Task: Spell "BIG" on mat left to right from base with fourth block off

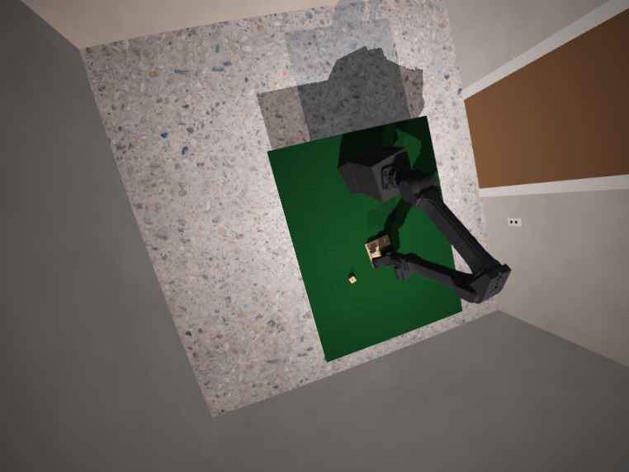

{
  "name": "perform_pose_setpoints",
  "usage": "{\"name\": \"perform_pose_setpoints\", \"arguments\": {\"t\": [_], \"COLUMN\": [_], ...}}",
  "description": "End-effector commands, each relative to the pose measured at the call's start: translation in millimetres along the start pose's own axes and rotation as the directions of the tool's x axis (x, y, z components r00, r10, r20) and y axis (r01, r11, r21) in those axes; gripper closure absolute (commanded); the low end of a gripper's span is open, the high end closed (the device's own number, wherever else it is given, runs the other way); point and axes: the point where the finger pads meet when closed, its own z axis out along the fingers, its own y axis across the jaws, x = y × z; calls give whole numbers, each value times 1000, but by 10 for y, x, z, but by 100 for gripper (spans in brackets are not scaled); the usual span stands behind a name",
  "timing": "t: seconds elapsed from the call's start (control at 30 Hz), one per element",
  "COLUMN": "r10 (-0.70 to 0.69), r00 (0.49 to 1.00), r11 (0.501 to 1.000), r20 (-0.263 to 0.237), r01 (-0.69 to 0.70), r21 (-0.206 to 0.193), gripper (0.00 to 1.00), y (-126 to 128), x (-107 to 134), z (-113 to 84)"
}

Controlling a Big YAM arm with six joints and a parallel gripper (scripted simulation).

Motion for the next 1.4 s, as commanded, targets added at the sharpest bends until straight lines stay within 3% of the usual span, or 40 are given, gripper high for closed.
{"name": "perform_pose_setpoints", "arguments": {"t": [0.0, 1.37], "r10": [-1, -6], "r00": [1000, 1000], "r11": [1000, 1000], "r20": [4, 4], "r01": [1, 6], "r21": [10, 12], "gripper": [73, 73], "y": [-52, -125], "x": [26, 28], "z": [59, 57]}}
